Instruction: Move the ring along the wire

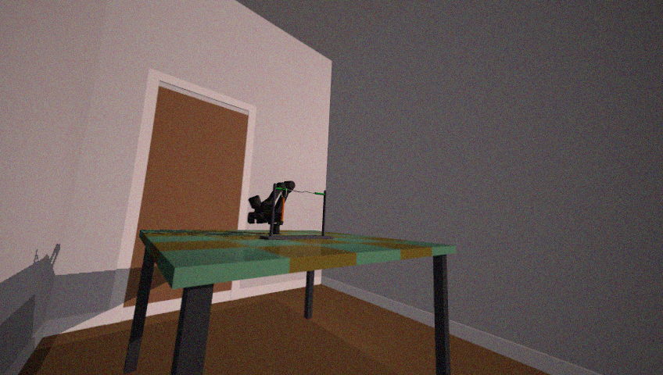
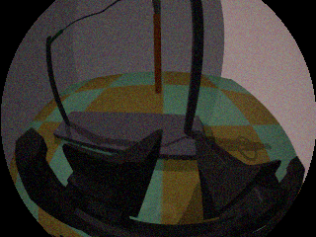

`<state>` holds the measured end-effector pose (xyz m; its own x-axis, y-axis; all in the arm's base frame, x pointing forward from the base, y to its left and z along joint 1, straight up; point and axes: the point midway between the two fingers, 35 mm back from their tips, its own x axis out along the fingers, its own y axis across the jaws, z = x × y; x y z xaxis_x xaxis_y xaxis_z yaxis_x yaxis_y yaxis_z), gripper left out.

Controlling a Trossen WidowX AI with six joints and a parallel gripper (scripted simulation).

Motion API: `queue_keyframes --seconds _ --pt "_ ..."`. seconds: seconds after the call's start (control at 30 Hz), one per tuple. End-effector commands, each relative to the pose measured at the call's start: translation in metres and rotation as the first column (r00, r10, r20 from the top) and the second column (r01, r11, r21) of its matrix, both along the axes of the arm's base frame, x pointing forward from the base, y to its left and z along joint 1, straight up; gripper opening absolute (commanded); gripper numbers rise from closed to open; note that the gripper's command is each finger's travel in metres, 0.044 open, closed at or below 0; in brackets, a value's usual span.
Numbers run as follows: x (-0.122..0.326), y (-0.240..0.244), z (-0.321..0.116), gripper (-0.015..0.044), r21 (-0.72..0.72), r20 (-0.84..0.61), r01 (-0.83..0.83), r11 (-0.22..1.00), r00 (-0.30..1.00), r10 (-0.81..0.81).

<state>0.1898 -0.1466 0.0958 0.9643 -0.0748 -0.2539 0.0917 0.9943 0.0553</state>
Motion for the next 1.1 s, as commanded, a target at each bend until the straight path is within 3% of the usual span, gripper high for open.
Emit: queue_keyframes --seconds 0.0,1.07 --pt "-0.01 0.022 -0.014 0.016 -0.041 0.031 -0.044 0.998 0.999 0.045" --pt "0.045 0.025 0.025 0.016 -0.076 0.085 -0.03 0.997 0.996 0.036"
